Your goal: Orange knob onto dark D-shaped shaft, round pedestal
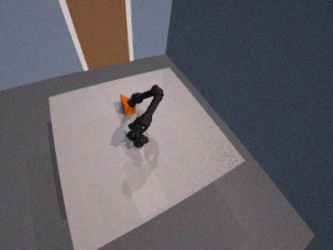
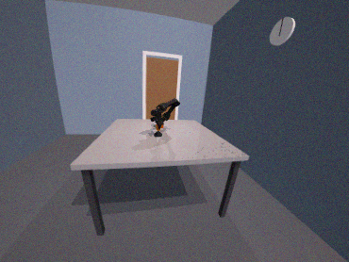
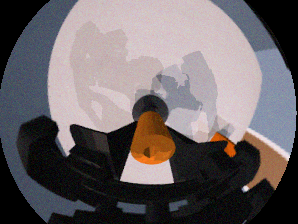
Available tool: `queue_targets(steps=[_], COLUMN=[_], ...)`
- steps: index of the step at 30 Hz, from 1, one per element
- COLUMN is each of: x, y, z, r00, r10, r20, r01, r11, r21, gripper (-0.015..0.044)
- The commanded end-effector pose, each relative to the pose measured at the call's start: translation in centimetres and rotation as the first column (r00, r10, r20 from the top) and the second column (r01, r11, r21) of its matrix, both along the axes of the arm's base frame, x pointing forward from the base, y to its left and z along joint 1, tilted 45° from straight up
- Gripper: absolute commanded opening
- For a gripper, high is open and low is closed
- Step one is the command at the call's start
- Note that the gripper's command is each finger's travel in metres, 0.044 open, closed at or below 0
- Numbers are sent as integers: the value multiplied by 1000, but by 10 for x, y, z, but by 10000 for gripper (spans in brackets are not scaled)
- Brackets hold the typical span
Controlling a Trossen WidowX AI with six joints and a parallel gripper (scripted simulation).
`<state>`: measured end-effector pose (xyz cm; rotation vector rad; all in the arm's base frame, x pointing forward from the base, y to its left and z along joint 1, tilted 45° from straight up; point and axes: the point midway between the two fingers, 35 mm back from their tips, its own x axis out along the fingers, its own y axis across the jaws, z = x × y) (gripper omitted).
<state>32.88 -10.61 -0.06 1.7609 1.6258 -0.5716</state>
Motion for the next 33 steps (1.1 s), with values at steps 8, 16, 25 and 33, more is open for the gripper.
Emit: queue_targets(steps=[8,16,25,33], x=[-1,0,1,-1], y=[1,0,2,2], z=[-2,0,-2,-3], r00=[999,999,999,999], r10=[-31,-31,-31,-31], r20=[-28,-28,-28,-28], r01=[31,31,31,31], r11=[1000,1000,1000,1000], r21=[4,4,4,4], gripper=[0,0,0,0])
